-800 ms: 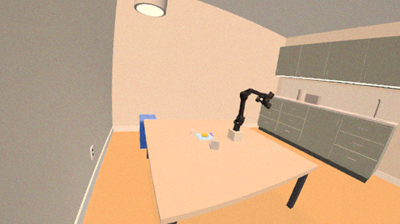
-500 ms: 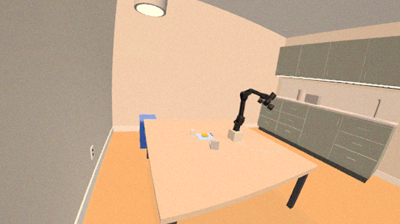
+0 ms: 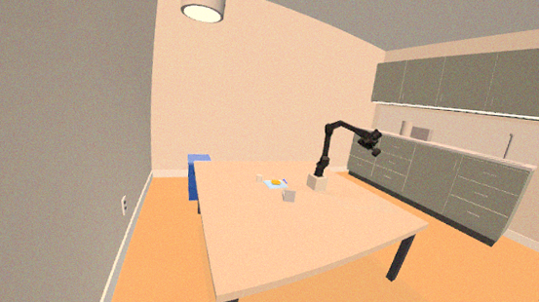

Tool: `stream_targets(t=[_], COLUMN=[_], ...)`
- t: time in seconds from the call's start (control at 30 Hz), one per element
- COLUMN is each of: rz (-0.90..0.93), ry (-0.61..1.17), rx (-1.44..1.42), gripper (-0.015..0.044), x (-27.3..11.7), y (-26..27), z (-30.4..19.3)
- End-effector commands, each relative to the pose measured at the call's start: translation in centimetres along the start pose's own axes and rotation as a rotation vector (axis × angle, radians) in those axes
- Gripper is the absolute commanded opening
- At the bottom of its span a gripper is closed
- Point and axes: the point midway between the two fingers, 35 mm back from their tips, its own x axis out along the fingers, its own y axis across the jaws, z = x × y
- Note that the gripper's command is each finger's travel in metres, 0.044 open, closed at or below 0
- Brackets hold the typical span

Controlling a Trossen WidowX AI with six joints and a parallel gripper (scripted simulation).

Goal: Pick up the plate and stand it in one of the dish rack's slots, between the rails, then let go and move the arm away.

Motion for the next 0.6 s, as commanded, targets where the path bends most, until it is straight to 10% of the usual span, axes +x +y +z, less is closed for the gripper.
stream_targets(t=[0.0,0.57], rz=[-0.142,-0.62], ry=[-0.016,-0.092], rx=[0.073,0.387], gripper=[0.04,0.04], x=[-2.8,-17.2], y=[-4.8,-18.1], z=[-1.2,-8.1])
